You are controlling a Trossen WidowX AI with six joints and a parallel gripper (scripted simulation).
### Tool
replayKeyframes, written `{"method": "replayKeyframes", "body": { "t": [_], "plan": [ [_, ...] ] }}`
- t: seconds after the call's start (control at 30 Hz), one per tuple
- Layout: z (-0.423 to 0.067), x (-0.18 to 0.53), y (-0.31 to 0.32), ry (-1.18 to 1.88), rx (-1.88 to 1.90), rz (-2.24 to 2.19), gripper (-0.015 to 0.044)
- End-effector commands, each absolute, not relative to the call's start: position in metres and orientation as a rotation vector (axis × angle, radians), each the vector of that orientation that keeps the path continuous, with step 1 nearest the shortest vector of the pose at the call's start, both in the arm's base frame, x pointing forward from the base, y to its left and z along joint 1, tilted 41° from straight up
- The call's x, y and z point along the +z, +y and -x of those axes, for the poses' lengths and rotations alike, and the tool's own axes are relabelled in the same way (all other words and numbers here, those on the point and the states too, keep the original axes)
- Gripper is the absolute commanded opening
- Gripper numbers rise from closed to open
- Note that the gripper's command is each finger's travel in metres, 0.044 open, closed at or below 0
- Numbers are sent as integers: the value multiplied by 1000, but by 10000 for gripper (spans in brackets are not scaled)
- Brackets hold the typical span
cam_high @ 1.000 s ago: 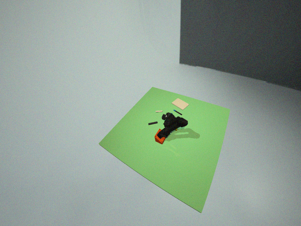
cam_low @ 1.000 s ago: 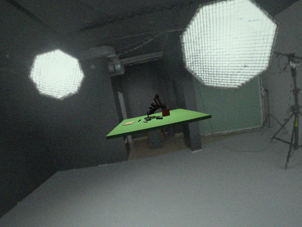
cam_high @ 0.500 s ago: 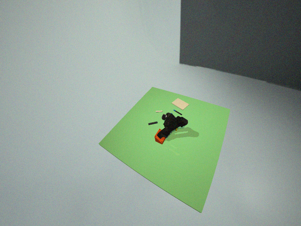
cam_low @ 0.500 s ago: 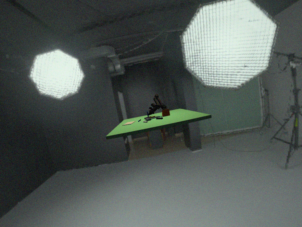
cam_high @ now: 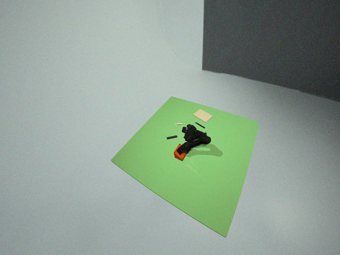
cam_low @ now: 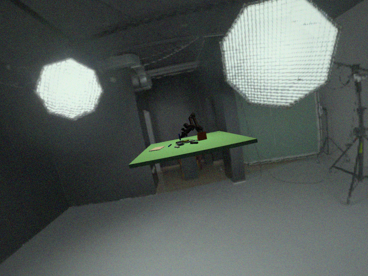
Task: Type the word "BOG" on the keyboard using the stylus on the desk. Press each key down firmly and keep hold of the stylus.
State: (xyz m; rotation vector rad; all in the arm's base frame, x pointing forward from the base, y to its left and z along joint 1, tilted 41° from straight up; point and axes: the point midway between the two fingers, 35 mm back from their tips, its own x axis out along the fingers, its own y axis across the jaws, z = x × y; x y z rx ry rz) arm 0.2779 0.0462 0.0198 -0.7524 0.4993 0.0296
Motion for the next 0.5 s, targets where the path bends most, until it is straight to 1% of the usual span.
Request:
{"method": "replayKeyframes", "body": {
  "t": [0.0,0.33,0.47],
  "plan": [
    [-278,27,52,494,26,746,81],
    [-276,35,58,494,30,751,84],
    [-276,35,58,494,30,751,58]
  ]
}}
